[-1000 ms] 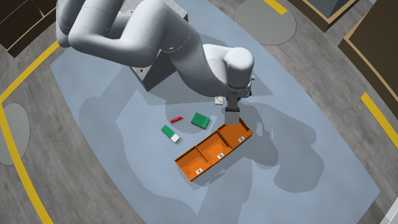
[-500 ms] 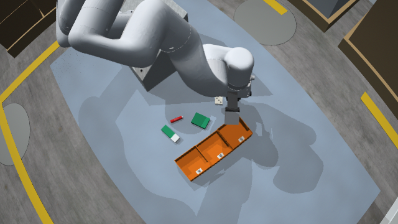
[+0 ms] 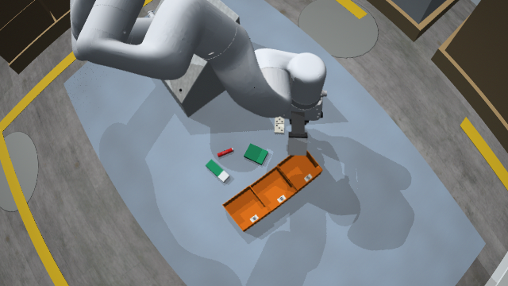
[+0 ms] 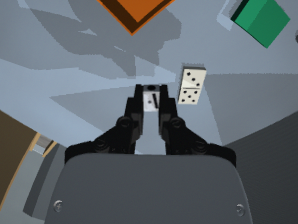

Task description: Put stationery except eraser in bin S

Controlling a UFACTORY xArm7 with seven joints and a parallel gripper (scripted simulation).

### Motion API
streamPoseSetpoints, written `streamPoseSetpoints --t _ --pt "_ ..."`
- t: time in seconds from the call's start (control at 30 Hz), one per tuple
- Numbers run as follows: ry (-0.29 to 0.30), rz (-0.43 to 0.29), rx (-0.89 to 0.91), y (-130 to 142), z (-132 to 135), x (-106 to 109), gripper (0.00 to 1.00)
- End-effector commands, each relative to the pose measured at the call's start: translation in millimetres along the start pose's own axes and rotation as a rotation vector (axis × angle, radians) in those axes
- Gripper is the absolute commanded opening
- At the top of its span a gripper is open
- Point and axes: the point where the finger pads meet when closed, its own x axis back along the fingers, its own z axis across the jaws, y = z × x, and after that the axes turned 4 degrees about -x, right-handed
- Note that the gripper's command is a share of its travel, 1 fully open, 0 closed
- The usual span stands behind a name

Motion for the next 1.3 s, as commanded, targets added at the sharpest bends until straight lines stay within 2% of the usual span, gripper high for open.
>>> streamPoseSetpoints --t 0.0,0.2,0.73,0.8,0.93,1.03,1.1,1.23,1.27 --pt "-0.003 0.0 0.0 0 -1 11 0.0" --pt "-0.003 0.0 0.0 0 -1 31 0.0" --pt "-0.003 0.0 0.0 0 -1 31 0.0" --pt "-0.003 0.0 0.0 0 -1 38 0.0" --pt "-0.003 0.0 0.0 0 -1 38 0.0" --pt "-0.003 0.0 0.0 -18 -3 38 0.0" --pt "-0.003 0.0 0.0 -18 -3 38 0.0" --pt "-0.003 0.0 0.0 -35 -5 38 0.0" --pt "-0.003 0.0 -0.05 -41 -5 38 0.0"
